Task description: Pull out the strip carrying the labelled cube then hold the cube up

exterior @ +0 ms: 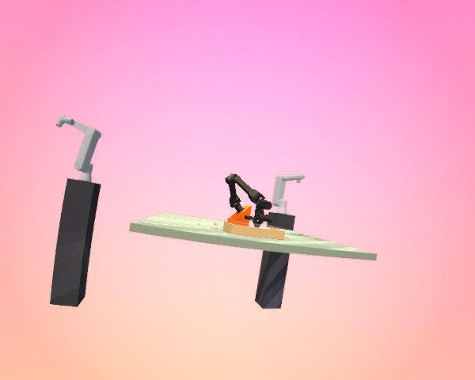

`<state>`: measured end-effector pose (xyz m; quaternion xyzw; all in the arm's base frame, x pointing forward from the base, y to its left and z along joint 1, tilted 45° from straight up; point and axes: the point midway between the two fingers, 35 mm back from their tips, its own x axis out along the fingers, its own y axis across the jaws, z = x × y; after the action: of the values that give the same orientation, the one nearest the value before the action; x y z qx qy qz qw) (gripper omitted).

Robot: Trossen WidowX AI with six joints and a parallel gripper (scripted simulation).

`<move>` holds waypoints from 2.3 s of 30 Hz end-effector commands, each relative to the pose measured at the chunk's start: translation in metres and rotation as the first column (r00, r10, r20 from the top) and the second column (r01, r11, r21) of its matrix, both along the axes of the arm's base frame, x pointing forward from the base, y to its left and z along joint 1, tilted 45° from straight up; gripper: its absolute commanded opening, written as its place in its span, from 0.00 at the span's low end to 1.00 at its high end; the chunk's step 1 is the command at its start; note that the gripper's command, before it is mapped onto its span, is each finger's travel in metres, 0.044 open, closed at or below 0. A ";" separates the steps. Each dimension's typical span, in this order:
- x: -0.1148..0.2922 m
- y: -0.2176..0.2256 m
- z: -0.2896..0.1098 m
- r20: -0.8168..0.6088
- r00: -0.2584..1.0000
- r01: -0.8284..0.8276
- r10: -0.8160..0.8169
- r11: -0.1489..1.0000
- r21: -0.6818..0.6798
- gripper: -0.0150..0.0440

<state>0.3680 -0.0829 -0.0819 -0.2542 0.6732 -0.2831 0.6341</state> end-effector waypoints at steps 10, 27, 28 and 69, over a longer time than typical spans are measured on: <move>0.000 -0.002 -0.001 -0.003 1.000 -0.003 0.003 1.000 -0.004 0.25; 0.000 -0.003 -0.002 -0.003 1.000 -0.003 0.003 1.000 -0.004 0.25; 0.001 -0.003 -0.003 -0.003 1.000 -0.003 0.003 1.000 -0.004 0.25; -0.045 -0.001 -0.004 -0.006 1.000 -0.003 0.003 1.000 -0.004 0.25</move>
<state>0.3348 -0.0809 -0.0824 -0.2597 0.6666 -0.2814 0.6395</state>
